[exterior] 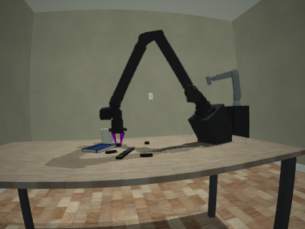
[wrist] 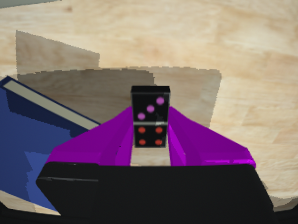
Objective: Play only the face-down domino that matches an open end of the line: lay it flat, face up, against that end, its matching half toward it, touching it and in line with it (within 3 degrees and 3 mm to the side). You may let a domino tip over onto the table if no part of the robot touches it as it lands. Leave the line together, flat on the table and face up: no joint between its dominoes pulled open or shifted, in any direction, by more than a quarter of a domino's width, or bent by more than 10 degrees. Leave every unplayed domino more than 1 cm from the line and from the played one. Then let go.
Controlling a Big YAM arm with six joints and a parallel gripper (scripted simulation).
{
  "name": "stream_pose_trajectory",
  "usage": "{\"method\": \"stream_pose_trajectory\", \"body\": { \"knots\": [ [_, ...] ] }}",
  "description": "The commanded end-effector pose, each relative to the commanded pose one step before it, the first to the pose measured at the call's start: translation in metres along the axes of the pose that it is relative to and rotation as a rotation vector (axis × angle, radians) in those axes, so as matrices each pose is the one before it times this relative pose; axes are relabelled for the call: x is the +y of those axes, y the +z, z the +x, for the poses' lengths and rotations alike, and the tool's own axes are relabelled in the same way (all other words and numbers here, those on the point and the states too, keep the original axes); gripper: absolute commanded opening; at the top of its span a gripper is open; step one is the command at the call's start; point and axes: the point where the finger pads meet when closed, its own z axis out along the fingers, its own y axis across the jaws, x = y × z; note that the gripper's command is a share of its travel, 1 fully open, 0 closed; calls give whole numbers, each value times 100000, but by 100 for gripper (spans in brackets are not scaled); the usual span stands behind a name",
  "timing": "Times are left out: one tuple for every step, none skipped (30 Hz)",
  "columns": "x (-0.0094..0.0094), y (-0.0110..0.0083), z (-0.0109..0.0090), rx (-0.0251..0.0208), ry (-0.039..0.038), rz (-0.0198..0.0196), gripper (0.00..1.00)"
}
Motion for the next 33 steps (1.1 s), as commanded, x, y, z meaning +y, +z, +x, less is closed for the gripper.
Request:
{"method": "stream_pose_trajectory", "body": {
  "knots": [
    [1866,-584,-179,-880,-706,-3392,20],
    [173,-23,-9,-54,-65,-286,20],
    [0,0,0,0,0,0,20],
    [0,0,0,0,0,0,20],
    [0,0,0,0,0,0,20],
    [0,0,0,0,0,0,20],
    [0,0,0,0,0,0,20],
    [0,0,0,0,0,0,20],
    [0,0,0,0,0,0,20],
    [-1567,206,80,494,585,2586,20],
    [166,-25,-6,-51,-61,-276,20],
    [166,-25,-6,-51,-61,-276,20],
    [166,-24,-6,-51,-61,-276,20],
    [166,-24,-6,-51,-61,-276,20],
    [166,-23,-7,-51,-61,-276,20],
    [167,-23,-7,-51,-61,-276,20],
    [167,-23,-7,-51,-61,-276,20],
    [167,-22,-7,-51,-61,-276,20],
    [167,-22,-7,-51,-61,-276,20],
    [0,0,0,0,0,0,20],
    [0,0,0,0,0,0,20],
    [0,0,0,0,0,0,20],
    [0,0,0,0,0,0,20],
    [0,0,0,0,0,0,20],
    [0,0,0,0,0,0,20],
    [0,0,0,0,0,0,20],
    [-1485,-211,60,477,545,2495,20],
    [173,-427,-8,-34,-63,-264,20],
    [174,-426,-8,-34,-63,-264,20],
    [175,-426,-9,-34,-63,-264,20],
    [176,-425,-9,-34,-63,-264,20],
    [177,-425,-9,-34,-63,-264,20],
    [178,-424,-9,-34,-63,-264,20]
  ]
}}
